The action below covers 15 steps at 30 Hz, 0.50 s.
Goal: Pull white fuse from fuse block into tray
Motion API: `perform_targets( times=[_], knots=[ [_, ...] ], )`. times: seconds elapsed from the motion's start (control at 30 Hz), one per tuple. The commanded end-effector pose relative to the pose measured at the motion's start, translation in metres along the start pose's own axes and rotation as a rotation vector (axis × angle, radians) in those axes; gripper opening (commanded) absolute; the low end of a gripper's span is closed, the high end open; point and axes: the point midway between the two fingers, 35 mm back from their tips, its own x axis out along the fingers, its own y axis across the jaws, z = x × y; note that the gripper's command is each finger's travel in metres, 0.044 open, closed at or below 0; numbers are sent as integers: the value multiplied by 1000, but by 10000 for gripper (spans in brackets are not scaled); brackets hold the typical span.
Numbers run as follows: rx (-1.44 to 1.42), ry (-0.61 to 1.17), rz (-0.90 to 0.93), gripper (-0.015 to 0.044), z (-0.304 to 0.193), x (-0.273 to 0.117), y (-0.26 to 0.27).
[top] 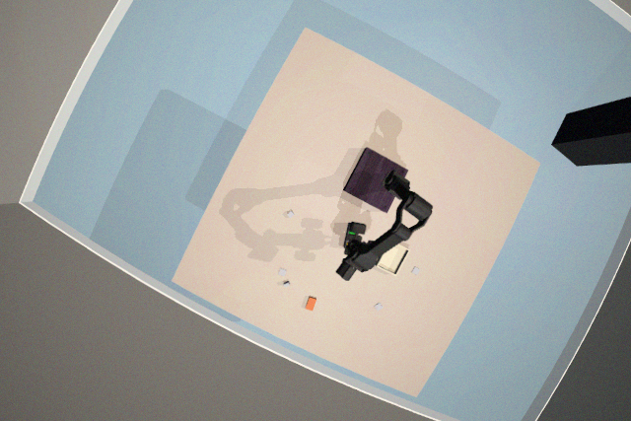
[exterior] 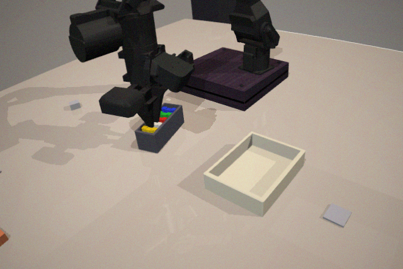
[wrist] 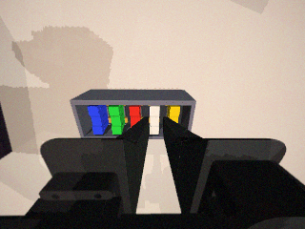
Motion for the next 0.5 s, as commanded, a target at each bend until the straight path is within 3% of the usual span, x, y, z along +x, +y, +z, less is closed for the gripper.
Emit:
perform_targets(
  times=[0.0,0.27,0.47],
  knots=[
    [-1,-6,3,67,1,2,1],
    [-1,-6,3,67,1,2,1],
    [1,-1,3,27,0,1,1]
  ],
)
